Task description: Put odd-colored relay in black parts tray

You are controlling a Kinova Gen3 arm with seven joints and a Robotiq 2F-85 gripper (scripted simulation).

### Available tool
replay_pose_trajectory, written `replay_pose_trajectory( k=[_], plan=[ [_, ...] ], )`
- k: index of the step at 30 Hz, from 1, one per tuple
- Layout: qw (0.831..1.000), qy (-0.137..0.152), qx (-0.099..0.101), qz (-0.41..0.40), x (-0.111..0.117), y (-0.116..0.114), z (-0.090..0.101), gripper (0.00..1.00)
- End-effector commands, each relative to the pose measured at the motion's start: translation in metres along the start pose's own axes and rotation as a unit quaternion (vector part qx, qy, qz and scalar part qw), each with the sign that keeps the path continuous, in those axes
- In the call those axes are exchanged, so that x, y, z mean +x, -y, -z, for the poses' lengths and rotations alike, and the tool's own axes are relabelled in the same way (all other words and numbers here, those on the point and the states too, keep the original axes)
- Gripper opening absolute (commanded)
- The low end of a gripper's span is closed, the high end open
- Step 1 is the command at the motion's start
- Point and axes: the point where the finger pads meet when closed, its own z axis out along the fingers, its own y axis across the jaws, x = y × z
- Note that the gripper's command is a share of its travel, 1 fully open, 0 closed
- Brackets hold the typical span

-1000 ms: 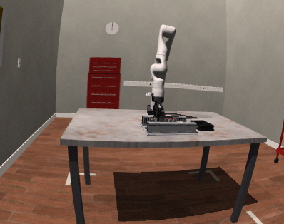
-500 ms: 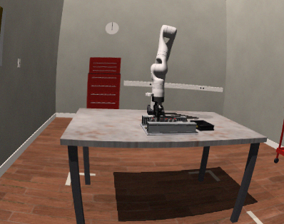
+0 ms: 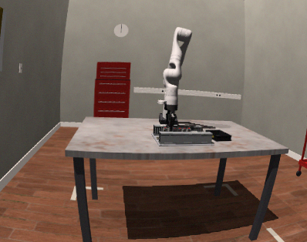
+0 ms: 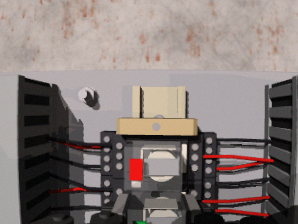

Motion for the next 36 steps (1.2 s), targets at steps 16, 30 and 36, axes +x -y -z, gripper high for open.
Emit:
replay_pose_trajectory(
  k=[16,30,36],
  plan=[
    [1.000,0.000,-0.014,0.000,0.0001,0.0013,0.0007,0.00],
    [1.000,0.000,-0.023,0.000,0.0001,0.0019,0.0007,0.00],
    [1.000,0.000,-0.028,0.000,0.0001,0.0021,0.0008,0.00]
  ],
)
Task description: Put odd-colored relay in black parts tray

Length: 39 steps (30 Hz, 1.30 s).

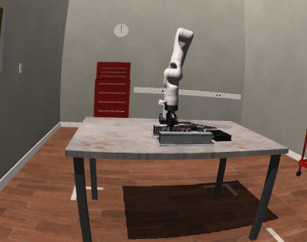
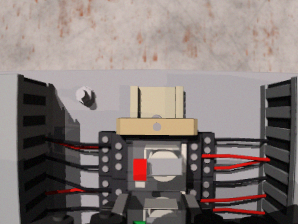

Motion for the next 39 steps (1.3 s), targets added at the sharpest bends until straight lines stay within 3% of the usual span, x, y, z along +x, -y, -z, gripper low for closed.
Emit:
replay_pose_trajectory(
  k=[1,32,39],
  plan=[
    [1.000,0.000,0.000,0.000,0.0001,0.0005,0.0006,0.00],
    [1.000,0.000,-0.026,0.000,0.0001,0.0019,0.0008,0.00],
    [1.000,0.000,-0.017,0.000,0.0001,0.0020,0.0011,0.00]
  ],
)
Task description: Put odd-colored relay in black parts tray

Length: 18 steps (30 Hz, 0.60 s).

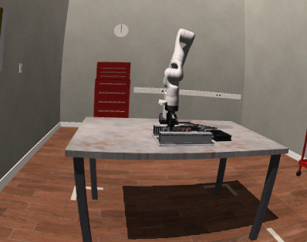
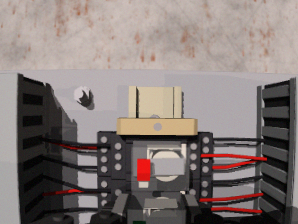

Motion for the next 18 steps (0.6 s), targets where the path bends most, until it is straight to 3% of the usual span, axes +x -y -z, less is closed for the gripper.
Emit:
replay_pose_trajectory(
  k=[1,8,18],
  plan=[
    [1.000,0.000,0.011,0.000,0.0001,0.0005,0.0010,0.00],
    [1.000,0.000,0.025,0.000,0.0001,0.0005,0.0016,0.00],
    [1.000,0.000,0.025,0.000,0.0001,0.0005,0.0016,0.00]
  ],
)
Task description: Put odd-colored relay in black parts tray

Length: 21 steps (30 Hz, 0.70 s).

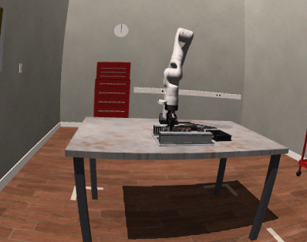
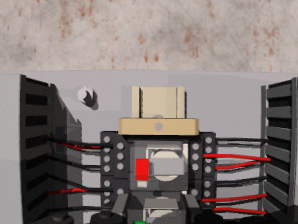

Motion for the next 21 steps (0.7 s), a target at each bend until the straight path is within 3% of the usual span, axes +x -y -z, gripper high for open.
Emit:
replay_pose_trajectory(
  k=[1,21],
  plan=[
    [1.000,0.000,0.001,0.000,0.0001,0.0010,0.0008,0.00],
    [1.000,0.000,0.001,0.000,0.0001,0.0009,0.0065,0.00]
  ],
)
